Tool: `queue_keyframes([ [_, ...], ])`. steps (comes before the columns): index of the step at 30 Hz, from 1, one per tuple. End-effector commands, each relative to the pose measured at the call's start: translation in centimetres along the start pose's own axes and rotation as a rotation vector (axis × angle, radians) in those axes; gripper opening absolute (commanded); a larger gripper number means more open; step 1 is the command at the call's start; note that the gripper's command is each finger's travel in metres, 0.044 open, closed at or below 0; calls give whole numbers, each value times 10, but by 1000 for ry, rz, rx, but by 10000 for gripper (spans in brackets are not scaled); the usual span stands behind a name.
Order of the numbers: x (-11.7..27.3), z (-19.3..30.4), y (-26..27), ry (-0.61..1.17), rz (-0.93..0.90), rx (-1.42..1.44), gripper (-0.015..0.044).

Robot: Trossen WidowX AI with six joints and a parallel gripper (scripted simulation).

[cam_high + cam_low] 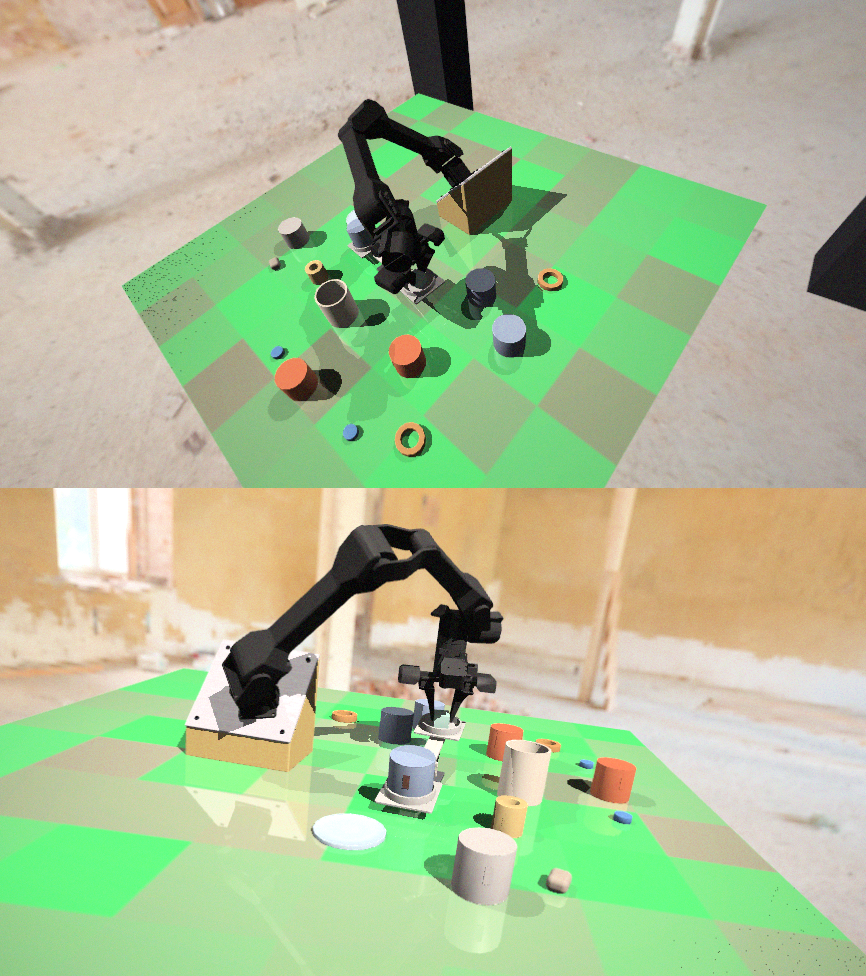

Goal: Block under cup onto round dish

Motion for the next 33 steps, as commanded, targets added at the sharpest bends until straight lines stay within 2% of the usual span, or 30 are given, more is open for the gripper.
queue_keyframes([
  [1, -3, 1, -1, -7, 2, 8, 135],
  [4, -3, 1, -1, -7, 2, 8, 115],
  [8, 4, 2, 0, -6, 2, 8, 10],
  [9, 10, 2, 1, -5, 2, 8, 0],
  [24, 89, 2, -1, -3, 4, 9, 0],
  [33, 90, -18, 10, 13, 8, 14, 0],
])
Point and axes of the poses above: the point midway between the two fingers, 35 mm back from their tips, its own x axis back along the fingers, its own y axis across the jaws, z = x × y, the point moved 8 cm from there along x, back along the fingers, and after that the axes turned 15 degrees about -x, right-handed, at the moved point
